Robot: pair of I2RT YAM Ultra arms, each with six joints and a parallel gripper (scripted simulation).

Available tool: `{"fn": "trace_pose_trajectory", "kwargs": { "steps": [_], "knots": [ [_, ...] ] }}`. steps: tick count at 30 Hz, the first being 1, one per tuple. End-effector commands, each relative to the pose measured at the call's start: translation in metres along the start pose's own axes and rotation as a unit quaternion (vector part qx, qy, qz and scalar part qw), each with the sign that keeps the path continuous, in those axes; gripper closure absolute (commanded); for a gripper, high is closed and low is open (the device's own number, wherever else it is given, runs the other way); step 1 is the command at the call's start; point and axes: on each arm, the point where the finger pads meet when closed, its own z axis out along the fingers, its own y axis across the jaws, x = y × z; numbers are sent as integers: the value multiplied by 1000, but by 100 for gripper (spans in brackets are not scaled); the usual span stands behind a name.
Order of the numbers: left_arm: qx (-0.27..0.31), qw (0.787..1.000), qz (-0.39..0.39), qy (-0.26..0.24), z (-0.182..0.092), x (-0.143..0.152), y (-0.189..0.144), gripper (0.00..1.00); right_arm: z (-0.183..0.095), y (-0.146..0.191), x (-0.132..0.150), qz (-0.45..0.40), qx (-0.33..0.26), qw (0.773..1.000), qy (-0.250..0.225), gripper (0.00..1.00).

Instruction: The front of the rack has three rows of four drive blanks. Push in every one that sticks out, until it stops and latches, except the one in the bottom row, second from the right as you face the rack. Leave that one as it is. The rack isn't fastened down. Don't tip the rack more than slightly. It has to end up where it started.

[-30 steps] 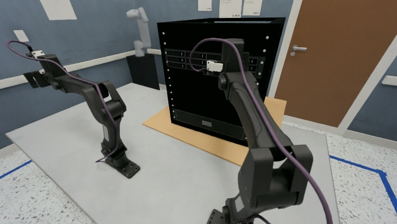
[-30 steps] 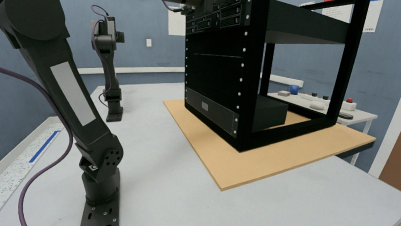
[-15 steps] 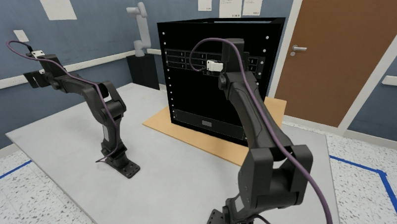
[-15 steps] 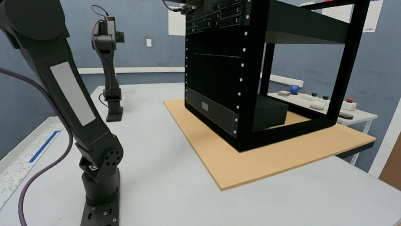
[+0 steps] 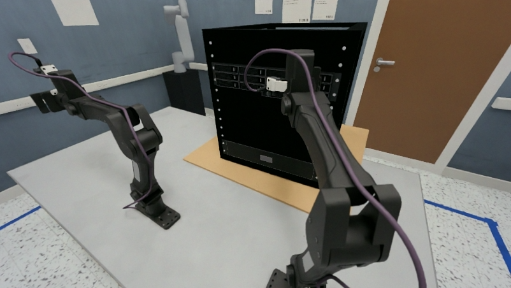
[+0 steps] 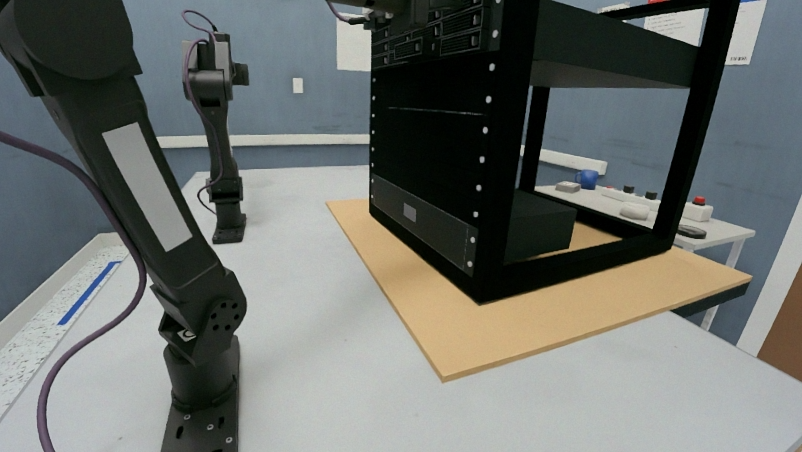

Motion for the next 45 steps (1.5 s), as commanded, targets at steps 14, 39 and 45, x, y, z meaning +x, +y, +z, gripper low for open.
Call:
{"fn": "trace_pose_trajectory", "kwargs": {
  "steps": [14,39,45],
  "knots": [
    [0,1000,5,-18,-6,-10,2,0,-6,-28,5,26,34,999,-3,100],
    [0,1000,5,-18,-6,-10,2,0,5,-21,4,21,25,999,0,100],
    [0,1000,5,-18,-6,-10,2,0,5,-21,4,21,25,999,0,100]
  ]
}}
